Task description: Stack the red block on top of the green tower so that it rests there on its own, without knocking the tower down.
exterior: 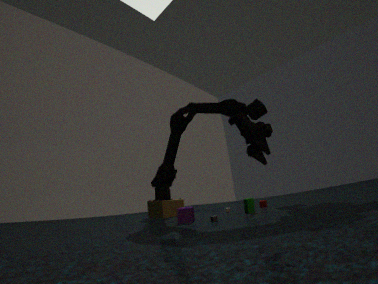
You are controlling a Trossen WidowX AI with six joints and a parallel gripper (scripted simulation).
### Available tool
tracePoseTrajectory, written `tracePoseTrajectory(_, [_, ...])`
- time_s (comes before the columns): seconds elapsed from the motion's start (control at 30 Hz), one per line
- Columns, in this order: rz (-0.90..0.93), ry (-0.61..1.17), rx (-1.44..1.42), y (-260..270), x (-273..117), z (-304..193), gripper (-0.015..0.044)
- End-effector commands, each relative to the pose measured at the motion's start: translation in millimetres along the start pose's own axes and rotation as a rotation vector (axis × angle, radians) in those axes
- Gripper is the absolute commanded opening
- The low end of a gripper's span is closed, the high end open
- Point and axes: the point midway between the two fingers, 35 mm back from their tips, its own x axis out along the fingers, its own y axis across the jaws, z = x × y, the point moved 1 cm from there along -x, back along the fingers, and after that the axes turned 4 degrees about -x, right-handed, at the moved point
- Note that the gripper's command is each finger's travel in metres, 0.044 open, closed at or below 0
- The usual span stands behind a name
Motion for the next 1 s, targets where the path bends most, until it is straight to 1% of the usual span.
tracePoseTrajectory(0.0, [0.153, 0.225, 0.258, 48.5, 47.8, -22.3, 0.0440])
tracePoseTrajectory(0.07, [0.180, 0.295, 0.334, 61.6, 57.8, -29.6, 0.0440])
tracePoseTrajectory(0.13, [0.187, 0.322, 0.361, 66.3, 61.2, -32.4, 0.0440])
tracePoseTrajectory(0.53, [0.188, 0.322, 0.361, 67.5, 56.9, -34.0, 0.0440])
tracePoseTrajectory(0.63, [0.188, 0.322, 0.361, 69.8, 66.4, -36.4, 0.0440])
tracePoseTrajectory(0.8, [0.188, 0.322, 0.361, 77.9, 93.6, -45.0, 0.0440])
tracePoseTrajectory(0.97, [0.188, 0.322, 0.361, 78.4, 94.6, -46.4, 0.0440])
